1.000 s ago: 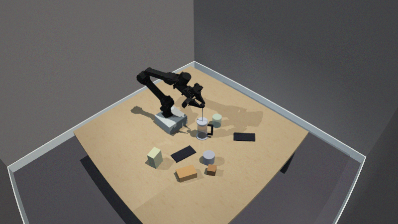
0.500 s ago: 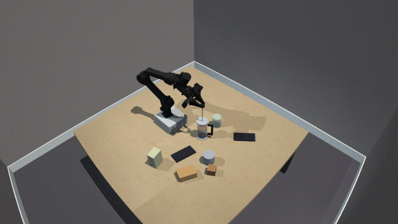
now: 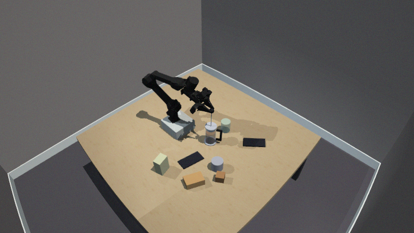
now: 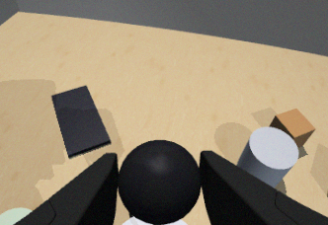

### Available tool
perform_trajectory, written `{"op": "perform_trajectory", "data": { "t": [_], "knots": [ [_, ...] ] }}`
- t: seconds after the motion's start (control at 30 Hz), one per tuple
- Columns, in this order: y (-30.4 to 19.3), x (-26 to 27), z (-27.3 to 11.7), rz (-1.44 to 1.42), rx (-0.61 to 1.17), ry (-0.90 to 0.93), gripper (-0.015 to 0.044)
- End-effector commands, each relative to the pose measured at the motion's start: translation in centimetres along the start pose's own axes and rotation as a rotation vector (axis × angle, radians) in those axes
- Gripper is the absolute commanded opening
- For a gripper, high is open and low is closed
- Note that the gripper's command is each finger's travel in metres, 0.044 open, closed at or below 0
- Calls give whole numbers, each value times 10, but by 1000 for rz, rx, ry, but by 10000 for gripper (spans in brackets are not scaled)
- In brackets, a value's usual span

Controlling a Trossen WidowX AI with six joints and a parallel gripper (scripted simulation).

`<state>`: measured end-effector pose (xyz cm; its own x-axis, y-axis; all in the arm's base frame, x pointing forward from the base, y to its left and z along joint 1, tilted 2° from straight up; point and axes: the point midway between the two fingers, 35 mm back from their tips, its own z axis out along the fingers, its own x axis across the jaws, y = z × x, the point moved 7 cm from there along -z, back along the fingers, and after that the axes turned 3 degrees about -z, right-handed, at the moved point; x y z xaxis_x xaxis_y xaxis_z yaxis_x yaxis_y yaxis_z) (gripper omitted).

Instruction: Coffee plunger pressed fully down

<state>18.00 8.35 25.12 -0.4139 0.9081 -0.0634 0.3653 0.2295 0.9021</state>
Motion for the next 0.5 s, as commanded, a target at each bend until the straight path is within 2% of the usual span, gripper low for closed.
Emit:
{"op": "perform_trajectory", "data": {
  "t": [0.0, 0.47],
  "knots": [
    [-18, 1, 10, -5, 43, 5, 127],
    [-36, 2, 23, -6, 43, 5, 127]
  ]
}}
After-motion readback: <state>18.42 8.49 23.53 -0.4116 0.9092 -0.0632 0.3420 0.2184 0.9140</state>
